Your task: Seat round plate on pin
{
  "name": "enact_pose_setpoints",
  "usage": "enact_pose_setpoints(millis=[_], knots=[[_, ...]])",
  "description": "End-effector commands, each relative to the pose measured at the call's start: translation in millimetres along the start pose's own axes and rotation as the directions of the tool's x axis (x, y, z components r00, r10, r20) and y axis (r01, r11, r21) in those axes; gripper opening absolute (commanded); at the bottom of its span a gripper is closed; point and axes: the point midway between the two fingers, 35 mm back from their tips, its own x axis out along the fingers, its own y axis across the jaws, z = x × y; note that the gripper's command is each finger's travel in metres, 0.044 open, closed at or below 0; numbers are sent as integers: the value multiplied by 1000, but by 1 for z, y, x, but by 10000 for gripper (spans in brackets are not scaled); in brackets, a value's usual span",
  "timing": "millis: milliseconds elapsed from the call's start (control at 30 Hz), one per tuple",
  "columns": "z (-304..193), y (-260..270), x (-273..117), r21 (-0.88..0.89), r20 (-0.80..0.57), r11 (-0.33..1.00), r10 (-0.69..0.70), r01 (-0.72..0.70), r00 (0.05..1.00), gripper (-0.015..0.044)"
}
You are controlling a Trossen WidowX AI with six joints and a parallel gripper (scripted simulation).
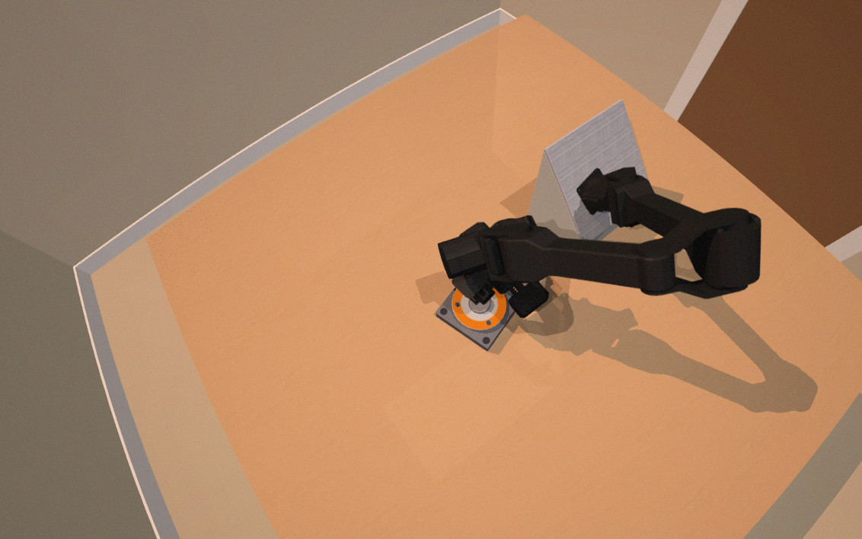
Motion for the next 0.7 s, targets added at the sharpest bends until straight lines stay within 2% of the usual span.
enact_pose_setpoints(millis=[0,667], knots=[[2,-6,0,-4,0,1000,-6,6,1000,0],[15,-29,-1,-5,0,1000,-7,7,1000,0]])
